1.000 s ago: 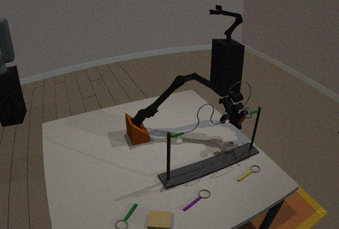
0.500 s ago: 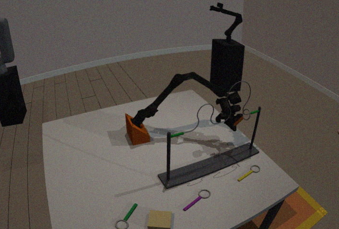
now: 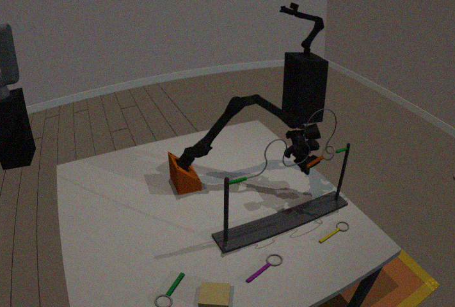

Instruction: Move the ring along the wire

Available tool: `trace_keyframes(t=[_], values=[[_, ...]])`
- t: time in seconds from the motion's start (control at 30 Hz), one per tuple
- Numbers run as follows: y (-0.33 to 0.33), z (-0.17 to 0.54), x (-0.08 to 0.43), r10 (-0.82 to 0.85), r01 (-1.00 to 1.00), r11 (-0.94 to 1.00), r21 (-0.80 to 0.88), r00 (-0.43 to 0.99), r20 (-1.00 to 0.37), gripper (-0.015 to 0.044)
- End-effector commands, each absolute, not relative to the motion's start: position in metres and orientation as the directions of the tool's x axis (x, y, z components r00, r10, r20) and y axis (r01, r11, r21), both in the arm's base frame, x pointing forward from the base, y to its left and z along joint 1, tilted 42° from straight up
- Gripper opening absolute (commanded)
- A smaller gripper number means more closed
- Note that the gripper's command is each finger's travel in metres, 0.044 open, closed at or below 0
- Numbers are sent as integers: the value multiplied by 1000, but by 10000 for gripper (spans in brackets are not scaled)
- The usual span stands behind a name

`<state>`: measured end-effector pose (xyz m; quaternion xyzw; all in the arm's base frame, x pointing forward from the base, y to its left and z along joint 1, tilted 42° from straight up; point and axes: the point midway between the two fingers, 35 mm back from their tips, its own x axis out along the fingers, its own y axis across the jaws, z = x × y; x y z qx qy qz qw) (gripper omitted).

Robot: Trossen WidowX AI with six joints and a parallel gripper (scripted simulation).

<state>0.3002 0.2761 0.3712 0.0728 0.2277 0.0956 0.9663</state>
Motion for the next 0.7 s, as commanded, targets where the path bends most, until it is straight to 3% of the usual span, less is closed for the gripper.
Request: trace_keyframes(t=[0.0, 0.67], values=[[263, 367, 302, 171, -144, 985, 94, 885, -434, -150], [193, 378, 312, -66, -103, 912, -397, 918, -391, -150]])
